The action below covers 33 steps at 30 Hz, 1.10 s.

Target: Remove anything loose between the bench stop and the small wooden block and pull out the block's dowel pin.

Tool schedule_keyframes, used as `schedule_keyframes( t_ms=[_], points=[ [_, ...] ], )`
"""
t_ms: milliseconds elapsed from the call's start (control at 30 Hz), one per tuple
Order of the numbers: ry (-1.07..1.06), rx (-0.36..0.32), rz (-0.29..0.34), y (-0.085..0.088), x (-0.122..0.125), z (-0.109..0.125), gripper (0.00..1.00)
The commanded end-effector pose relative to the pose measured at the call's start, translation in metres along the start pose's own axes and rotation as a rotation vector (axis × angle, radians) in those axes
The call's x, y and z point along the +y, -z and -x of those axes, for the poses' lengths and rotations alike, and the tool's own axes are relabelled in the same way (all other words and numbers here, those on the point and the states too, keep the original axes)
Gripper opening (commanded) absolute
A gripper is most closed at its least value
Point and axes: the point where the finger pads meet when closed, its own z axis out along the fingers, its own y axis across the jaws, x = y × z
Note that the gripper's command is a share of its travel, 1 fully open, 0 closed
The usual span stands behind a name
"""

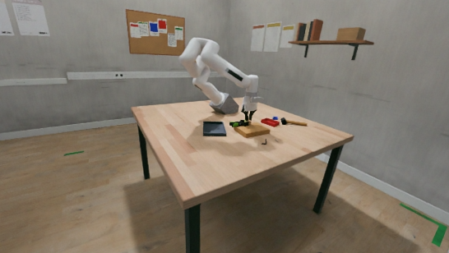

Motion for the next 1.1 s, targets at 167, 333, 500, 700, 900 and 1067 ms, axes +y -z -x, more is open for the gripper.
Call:
schedule_keyframes(
  t_ms=[167,333,500,700,900,1067],
  points=[
    [-0.001,0.003,-0.002,-0.0032,-0.0004,-0.0012,0.28],
    [-0.001,0.003,-0.002,-0.0041,-0.0004,-0.0012,0.28],
    [-0.001,0.003,-0.002,-0.0042,-0.0004,-0.0012,0.28],
    [-0.001,0.003,-0.002,-0.0042,-0.0004,-0.0012,0.28],
    [-0.001,0.003,-0.002,-0.0043,-0.0004,-0.0012,0.21],
    [-0.001,0.003,-0.002,-0.0044,-0.0004,-0.0012,0.21]
  ],
)
